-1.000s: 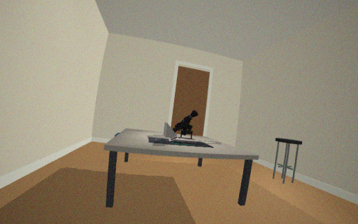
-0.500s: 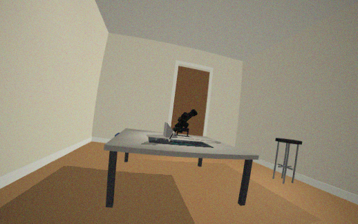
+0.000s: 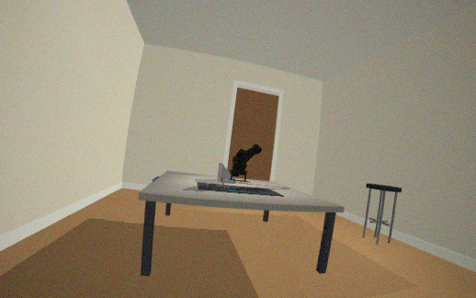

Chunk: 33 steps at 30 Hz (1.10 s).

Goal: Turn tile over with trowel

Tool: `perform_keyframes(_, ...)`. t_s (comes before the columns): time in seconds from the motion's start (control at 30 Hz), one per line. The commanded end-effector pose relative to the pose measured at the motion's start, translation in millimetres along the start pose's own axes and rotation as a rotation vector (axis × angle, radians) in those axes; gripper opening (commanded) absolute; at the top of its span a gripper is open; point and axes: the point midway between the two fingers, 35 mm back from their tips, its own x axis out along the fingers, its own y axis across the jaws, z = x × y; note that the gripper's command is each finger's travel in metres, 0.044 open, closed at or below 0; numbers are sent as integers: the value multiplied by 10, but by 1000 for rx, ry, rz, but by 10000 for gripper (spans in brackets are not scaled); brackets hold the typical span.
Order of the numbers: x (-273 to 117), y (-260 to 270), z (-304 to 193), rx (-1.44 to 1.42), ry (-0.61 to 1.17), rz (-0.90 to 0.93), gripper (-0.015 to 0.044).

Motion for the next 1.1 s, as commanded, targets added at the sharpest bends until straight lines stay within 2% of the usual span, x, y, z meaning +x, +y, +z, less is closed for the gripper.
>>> perform_keyframes(0.0,-21,-66,21,-10,-4,-15,0)
perform_keyframes(0.53,-204,-269,579,-8,-5,-14,0)
perform_keyframes(1.07,-214,-275,603,-8,-5,-14,0)
